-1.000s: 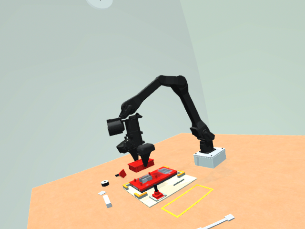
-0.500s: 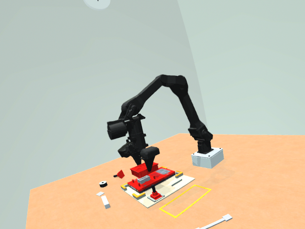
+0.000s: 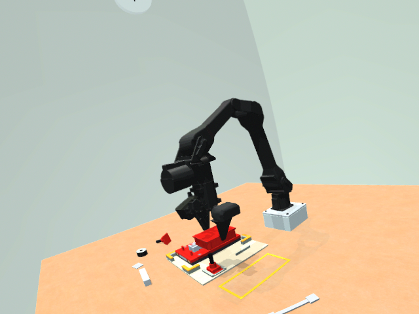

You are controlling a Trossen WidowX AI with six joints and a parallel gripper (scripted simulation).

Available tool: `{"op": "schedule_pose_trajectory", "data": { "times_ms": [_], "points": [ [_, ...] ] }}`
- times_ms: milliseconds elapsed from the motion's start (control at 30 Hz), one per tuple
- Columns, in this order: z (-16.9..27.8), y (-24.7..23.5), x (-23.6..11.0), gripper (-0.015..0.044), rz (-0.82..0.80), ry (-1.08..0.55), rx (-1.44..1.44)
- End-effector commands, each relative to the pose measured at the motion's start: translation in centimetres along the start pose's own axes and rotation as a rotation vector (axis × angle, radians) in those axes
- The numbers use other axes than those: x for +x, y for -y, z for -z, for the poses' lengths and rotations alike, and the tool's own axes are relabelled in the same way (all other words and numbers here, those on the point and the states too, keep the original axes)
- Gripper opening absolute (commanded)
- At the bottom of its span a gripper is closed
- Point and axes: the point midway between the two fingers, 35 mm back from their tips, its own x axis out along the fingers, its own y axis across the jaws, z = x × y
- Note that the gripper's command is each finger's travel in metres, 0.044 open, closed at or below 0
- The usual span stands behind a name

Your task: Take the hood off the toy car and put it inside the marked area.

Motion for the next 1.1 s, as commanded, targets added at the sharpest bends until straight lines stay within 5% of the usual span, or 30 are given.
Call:
{"op": "schedule_pose_trajectory", "data": {
  "times_ms": [0, 500, 1067],
  "points": [
    [0.6, -2.3, -0.1, 0.0000, -0.001, -0.004, 0.002],
    [3.3, -9.7, -0.5, 0.0000, -0.006, -0.007, 0.003],
    [3.3, -10.1, 0.5, 0.0000, -0.006, -0.008, 0.003]
  ]
}}
